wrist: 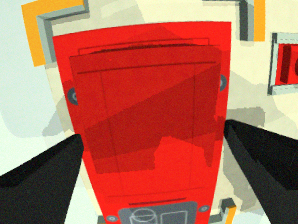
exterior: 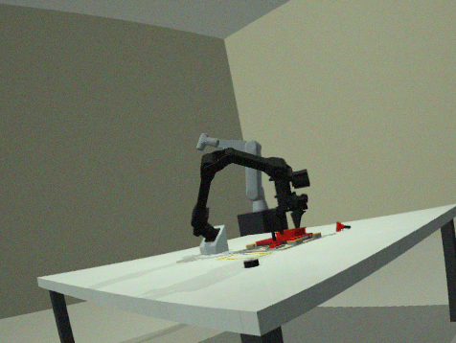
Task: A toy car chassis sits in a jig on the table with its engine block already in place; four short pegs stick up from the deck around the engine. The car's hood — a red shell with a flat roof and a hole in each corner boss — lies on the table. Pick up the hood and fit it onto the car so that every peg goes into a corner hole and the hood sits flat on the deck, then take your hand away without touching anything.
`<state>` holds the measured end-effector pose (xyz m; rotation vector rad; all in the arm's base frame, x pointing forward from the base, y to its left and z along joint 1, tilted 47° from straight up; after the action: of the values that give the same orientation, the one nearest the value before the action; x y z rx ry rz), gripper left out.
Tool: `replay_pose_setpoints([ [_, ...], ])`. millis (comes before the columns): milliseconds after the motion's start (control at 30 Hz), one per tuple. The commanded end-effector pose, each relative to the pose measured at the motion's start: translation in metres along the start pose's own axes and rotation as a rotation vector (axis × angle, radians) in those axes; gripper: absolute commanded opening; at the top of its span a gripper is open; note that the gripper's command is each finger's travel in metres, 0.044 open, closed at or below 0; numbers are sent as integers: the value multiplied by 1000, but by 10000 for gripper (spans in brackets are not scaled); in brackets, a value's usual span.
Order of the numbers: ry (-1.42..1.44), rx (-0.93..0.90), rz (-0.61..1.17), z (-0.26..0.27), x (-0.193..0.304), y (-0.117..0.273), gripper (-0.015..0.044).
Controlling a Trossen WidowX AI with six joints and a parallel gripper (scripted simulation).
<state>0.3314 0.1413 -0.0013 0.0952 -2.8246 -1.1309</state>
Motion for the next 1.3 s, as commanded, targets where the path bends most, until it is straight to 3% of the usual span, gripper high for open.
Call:
replay_pose_setpoints([
  [0,-5,-6,-6,1,-2,14,440],
  [233,-5,-5,-6,1,0,69,440],
  [1267,-5,-4,-5,1,0,70,440],
])
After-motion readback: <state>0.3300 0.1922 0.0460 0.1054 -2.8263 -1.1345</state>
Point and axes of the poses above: the point midway between the two fingers, 35 mm back from their tips, its own y axis back along the fingers, its own z axis across the jaws, x = y × z, the point moved 9 cm from there along y, back along the fingers, and after that the axes turned 9 degrees about y, right-handed, at the moved point
